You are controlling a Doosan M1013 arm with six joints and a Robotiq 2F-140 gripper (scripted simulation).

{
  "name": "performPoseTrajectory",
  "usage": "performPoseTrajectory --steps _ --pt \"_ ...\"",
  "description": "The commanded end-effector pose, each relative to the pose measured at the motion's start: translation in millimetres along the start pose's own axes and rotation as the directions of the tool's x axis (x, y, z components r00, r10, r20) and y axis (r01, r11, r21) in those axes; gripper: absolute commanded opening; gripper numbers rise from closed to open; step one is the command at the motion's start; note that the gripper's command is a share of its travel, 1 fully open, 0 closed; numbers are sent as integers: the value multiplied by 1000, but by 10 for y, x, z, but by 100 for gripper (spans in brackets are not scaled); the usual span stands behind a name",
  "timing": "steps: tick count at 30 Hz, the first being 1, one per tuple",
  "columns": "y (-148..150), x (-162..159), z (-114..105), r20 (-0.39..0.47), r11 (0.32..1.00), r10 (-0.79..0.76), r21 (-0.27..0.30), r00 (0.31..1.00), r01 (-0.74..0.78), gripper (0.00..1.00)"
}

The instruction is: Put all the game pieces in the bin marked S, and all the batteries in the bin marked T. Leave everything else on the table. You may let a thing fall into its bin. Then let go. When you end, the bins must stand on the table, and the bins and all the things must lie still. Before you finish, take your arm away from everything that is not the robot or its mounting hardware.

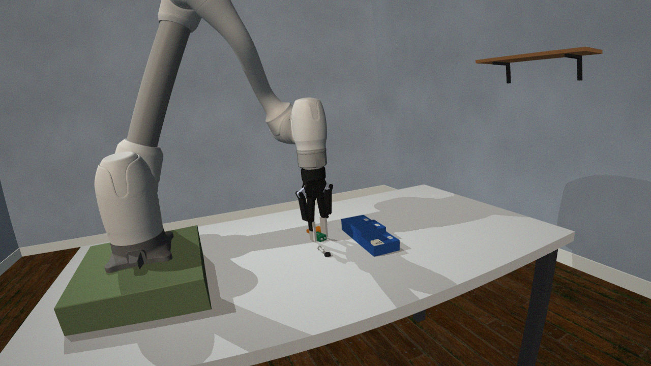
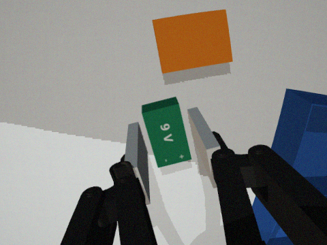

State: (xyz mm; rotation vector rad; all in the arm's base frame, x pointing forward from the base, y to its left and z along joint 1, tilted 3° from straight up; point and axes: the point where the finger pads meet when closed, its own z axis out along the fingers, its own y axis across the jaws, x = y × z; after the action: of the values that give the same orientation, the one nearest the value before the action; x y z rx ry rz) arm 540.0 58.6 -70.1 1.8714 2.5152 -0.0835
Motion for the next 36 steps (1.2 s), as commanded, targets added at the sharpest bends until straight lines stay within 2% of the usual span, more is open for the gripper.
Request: performPoseTrajectory --steps 1,10,11,36 --pt "0 1 10 0 1000 0 0 1000 0 25" --pt "0 1 10 0 1000 0 0 1000 0 25" --pt "0 1 10 0 1000 0 0 1000 0 13" --pt "0 1 10 0 1000 0 0 1000 0 13"
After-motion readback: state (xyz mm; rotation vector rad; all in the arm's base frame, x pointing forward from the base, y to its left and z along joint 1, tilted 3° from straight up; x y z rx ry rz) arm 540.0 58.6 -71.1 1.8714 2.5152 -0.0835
